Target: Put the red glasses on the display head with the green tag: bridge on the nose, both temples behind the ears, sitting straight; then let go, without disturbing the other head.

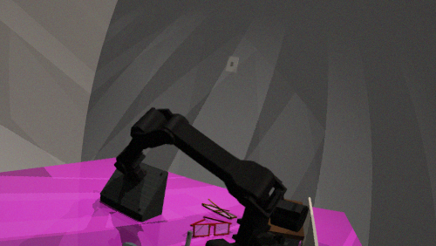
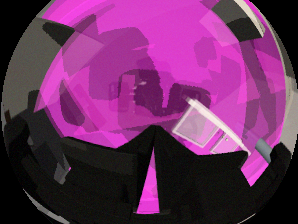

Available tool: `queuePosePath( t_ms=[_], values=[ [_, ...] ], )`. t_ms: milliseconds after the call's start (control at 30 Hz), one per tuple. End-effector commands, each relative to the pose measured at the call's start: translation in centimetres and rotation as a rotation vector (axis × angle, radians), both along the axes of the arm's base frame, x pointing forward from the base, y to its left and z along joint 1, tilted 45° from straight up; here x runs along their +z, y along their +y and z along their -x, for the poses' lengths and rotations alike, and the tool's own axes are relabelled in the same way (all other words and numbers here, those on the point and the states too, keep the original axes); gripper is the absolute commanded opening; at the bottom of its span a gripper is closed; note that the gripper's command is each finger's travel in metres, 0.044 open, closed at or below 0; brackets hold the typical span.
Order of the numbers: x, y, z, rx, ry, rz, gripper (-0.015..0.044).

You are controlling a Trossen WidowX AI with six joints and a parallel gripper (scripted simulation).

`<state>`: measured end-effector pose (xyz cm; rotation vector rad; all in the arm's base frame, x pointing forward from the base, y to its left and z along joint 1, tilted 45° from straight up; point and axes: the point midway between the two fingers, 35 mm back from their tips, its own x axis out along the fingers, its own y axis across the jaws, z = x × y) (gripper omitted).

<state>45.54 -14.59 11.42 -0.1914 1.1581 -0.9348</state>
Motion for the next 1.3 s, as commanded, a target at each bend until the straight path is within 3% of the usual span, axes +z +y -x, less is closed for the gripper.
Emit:
queuePosePath(
  t_ms=[0, 1267],
  values=[
    [0.3, -0.3, 0.2, 0.003, 0.001, -0.004, 0.0000],
    [2.3, -2.5, 2.2, 0.003, 0.001, -0.002, 0.0000]
  ],
)
